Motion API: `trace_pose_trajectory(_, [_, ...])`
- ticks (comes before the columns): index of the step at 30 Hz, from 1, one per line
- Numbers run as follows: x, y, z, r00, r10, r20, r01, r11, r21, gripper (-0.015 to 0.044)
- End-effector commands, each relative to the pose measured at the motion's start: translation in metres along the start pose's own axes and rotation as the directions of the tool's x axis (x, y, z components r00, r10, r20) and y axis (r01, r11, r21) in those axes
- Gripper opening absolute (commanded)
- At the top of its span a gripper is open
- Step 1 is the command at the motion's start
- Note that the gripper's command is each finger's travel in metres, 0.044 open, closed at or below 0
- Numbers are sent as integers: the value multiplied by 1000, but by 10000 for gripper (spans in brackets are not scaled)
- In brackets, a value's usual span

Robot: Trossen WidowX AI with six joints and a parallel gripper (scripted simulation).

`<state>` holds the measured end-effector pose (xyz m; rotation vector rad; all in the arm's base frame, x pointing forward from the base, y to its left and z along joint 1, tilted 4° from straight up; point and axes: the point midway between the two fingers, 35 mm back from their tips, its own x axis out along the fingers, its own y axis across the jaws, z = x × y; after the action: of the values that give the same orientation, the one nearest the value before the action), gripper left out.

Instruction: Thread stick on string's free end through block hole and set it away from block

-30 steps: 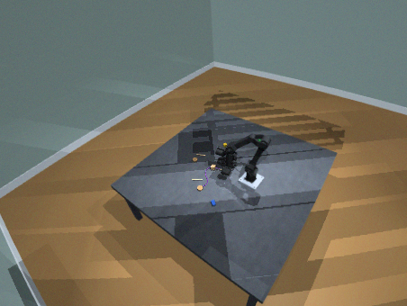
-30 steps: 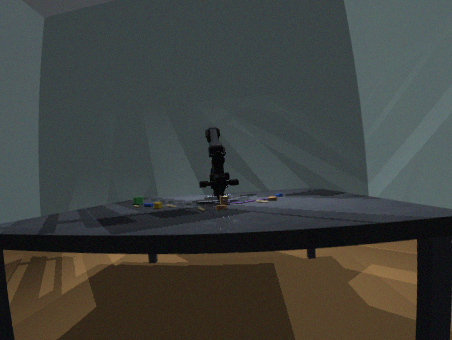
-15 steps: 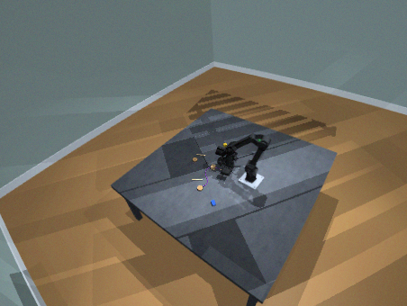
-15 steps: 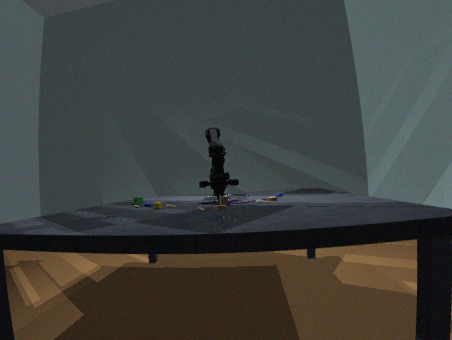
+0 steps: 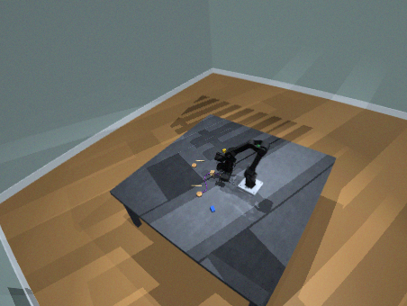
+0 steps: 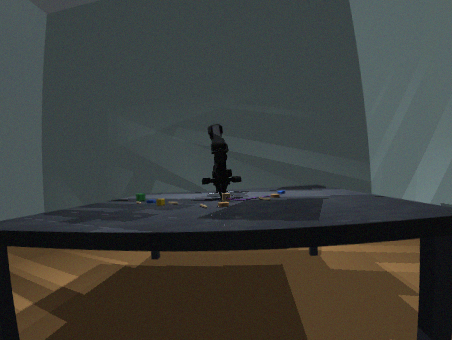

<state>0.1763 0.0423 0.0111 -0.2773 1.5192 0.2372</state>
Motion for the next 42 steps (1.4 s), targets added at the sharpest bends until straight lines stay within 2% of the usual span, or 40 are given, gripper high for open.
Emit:
trace_pose_trajectory(1, [0,0,0,1000,0,0,0,1000,0,26])
trace_pose_trajectory(8, [-8,0,2,1000,2,0,-2,1000,-1,210])
trace_pose_trajectory(14, [-78,4,7,1000,20,1,-20,1000,-6,210])
trace_pose_trajectory(22, [-81,4,6,1000,21,1,-21,1000,-6,210])
trace_pose_trajectory(28, [-75,3,7,1000,16,-1,-16,1000,-13,367])
trace_pose_trajectory(31, [-91,4,9,1000,16,0,-16,1000,-13,440])
trace_pose_trajectory(34, [-106,4,9,1000,16,0,-16,1000,-13,440])
trace_pose_trajectory(42, [-102,4,10,1000,16,1,-16,1000,-18,440])
